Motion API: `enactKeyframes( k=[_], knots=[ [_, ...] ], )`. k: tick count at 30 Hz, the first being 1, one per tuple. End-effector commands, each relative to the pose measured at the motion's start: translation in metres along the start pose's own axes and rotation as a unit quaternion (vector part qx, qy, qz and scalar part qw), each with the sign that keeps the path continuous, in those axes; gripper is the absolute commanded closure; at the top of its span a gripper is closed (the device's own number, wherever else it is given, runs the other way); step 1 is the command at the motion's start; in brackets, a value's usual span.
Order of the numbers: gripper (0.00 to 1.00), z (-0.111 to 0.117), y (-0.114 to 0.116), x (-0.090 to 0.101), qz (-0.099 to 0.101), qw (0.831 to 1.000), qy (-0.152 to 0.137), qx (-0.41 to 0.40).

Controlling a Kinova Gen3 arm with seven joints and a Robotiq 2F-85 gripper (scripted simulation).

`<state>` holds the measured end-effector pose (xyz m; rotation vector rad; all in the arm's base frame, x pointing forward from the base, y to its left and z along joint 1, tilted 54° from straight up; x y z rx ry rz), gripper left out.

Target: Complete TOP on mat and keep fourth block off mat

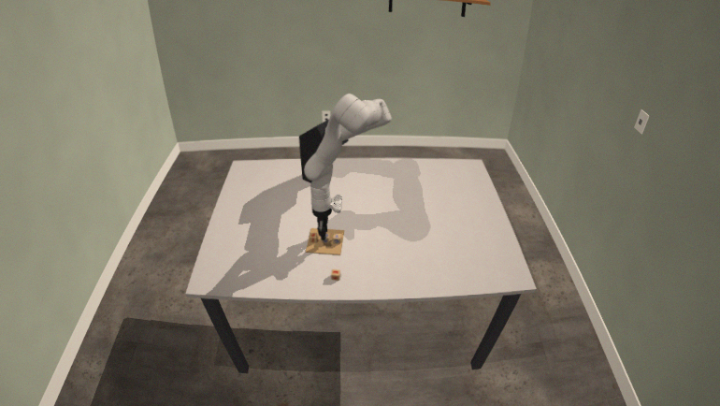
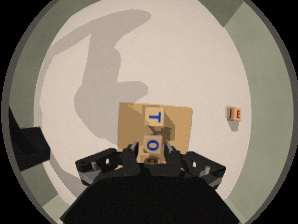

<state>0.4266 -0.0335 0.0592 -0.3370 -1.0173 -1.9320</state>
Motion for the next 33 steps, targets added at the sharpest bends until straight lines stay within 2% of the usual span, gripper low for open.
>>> enactKeyframes(
  k=[1, 11, 22, 23, 33],
  knots=[
    [0.54, -0.002, 0.001, 0.018, -0.002, 1.000, -0.006, -0.006],
    [0.54, -0.003, 0.002, 0.059, -0.005, 1.000, -0.008, -0.011],
    [0.54, -0.003, 0.002, 0.068, -0.005, 1.000, -0.008, -0.003],
    [0.00, -0.003, 0.002, 0.068, -0.005, 1.000, -0.008, -0.003],
    [0.00, -0.003, 0.002, 0.068, -0.005, 1.000, -0.008, -0.003]
  ],
)
Point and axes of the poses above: the point where the finger pads meet when closed, its own x axis back along the fingers, its own y axis across the jaws, z = x × y, the point moved 4 cm from there along x, back along the fingers, and after that the axes turned 7 degrees about x, right-handed, at the moved point
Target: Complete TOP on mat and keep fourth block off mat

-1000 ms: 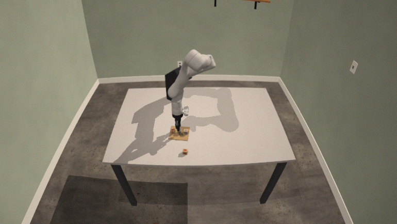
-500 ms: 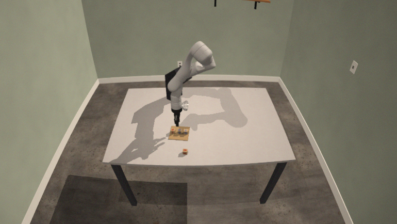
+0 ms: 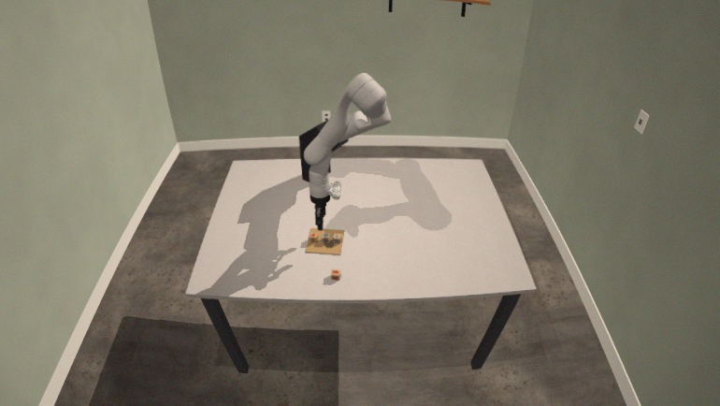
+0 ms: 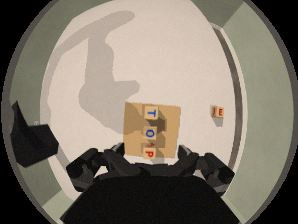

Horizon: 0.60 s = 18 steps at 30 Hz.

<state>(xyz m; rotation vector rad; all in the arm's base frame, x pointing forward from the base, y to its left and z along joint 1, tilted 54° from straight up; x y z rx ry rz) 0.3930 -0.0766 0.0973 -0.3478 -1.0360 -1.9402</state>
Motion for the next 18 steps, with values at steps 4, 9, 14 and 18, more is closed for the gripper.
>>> enactKeyframes(
  k=[4, 9, 14, 18],
  knots=[
    [0.00, 0.0011, -0.0017, 0.0019, 0.000, 1.000, 0.001, -0.005],
    [0.00, 0.0011, -0.0017, 0.0019, 0.000, 1.000, 0.001, -0.005],
    [0.00, 0.0011, -0.0016, 0.0024, 0.000, 1.000, 0.001, -0.005],
    [0.00, 0.0011, -0.0016, 0.0072, 0.000, 1.000, 0.001, -0.008]
  ],
)
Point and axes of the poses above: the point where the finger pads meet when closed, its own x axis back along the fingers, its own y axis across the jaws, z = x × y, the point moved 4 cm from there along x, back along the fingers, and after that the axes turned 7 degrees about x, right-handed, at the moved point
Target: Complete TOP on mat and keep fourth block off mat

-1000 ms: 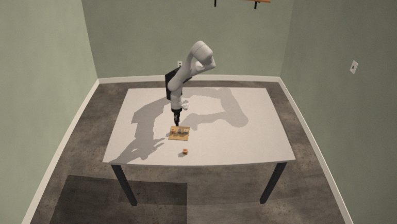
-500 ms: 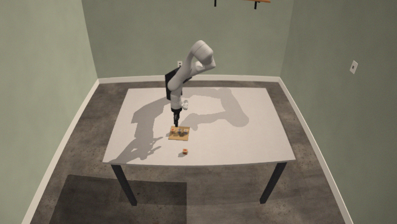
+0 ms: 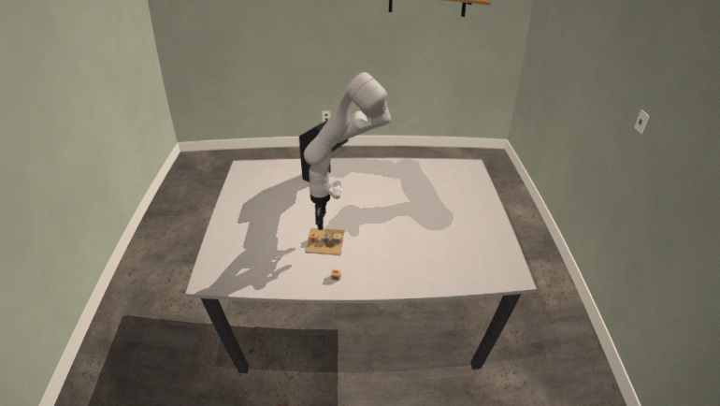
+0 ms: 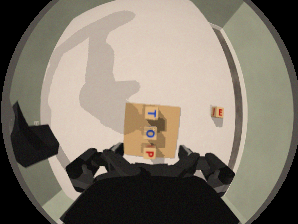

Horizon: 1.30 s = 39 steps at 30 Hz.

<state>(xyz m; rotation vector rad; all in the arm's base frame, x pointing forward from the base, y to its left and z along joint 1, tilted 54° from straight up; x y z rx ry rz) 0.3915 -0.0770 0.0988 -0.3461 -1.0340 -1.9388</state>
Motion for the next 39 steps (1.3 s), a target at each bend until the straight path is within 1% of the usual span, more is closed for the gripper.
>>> enactKeyframes(
  k=[1, 5, 11, 13, 18, 22, 26, 39],
  knots=[
    [0.00, 0.000, -0.001, 0.007, -0.001, 1.000, 0.000, -0.010],
    [0.00, 0.001, -0.001, 0.020, -0.001, 1.000, 0.000, -0.010],
    [0.00, 0.001, -0.001, 0.047, -0.001, 1.000, 0.000, -0.006],
    [0.00, 0.001, -0.001, 0.047, -0.001, 1.000, 0.000, -0.006],
    [0.00, -0.001, 0.002, 0.069, -0.002, 1.000, -0.001, -0.002],
    [0.00, -0.001, 0.001, 0.081, -0.002, 1.000, -0.001, -0.003],
    [0.00, 0.000, 0.001, 0.084, -0.002, 1.000, 0.000, -0.003],
    [0.00, 0.000, 0.000, 0.085, -0.002, 1.000, 0.000, -0.004]
  ],
)
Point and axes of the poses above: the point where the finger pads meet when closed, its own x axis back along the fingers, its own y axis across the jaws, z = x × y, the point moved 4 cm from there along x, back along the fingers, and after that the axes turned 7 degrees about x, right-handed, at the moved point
